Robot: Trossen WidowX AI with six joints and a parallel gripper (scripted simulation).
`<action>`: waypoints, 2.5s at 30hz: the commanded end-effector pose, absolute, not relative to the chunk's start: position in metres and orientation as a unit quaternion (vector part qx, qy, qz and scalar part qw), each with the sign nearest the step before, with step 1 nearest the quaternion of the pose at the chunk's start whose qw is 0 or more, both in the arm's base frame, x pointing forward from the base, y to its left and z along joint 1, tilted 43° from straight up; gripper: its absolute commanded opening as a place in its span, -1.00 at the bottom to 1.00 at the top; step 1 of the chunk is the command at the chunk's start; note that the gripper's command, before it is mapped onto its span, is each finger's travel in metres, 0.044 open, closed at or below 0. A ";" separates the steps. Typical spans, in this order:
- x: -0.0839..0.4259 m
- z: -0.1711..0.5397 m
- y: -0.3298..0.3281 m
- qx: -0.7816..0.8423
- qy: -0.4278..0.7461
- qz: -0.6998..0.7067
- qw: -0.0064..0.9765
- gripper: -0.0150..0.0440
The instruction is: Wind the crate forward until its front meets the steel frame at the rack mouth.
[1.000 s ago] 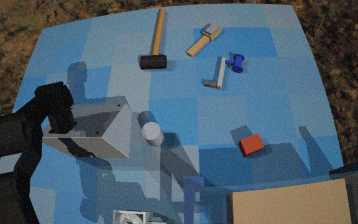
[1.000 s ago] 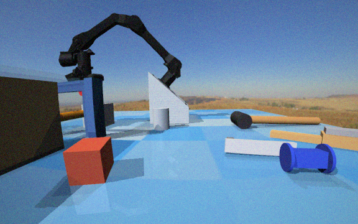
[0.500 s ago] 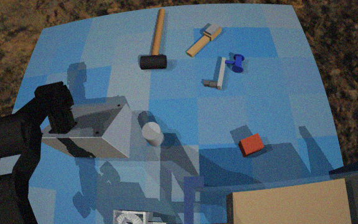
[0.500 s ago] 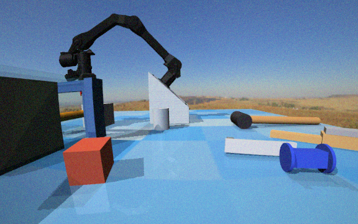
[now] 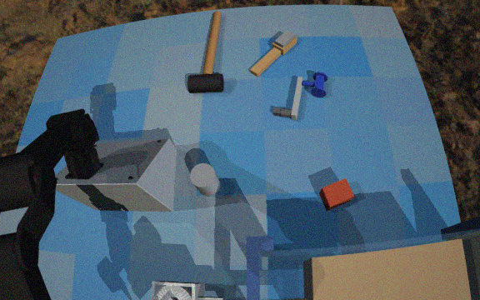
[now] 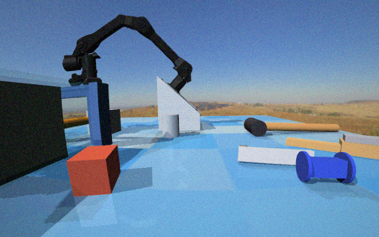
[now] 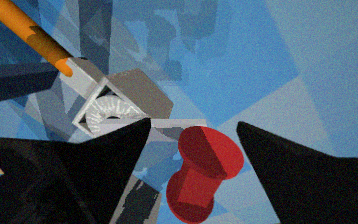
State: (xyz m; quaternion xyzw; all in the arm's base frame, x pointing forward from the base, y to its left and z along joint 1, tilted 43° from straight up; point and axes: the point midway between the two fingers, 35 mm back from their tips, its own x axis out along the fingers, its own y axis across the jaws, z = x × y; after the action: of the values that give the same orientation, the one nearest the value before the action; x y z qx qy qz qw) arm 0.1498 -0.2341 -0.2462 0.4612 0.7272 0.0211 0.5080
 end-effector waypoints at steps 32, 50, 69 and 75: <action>0.136 -0.179 -0.259 0.470 0.698 -0.035 0.540 1.00; 0.132 -0.174 -0.281 0.475 0.596 -0.171 0.624 1.00; 0.132 -0.198 -0.262 0.475 0.596 -0.171 0.624 1.00; 0.132 -0.205 -0.256 0.475 0.596 -0.171 0.624 1.00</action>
State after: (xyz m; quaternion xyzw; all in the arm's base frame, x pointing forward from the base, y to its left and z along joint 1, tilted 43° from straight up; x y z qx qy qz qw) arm 0.1315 -0.2593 -0.2017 0.4727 0.5979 -0.1698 0.6247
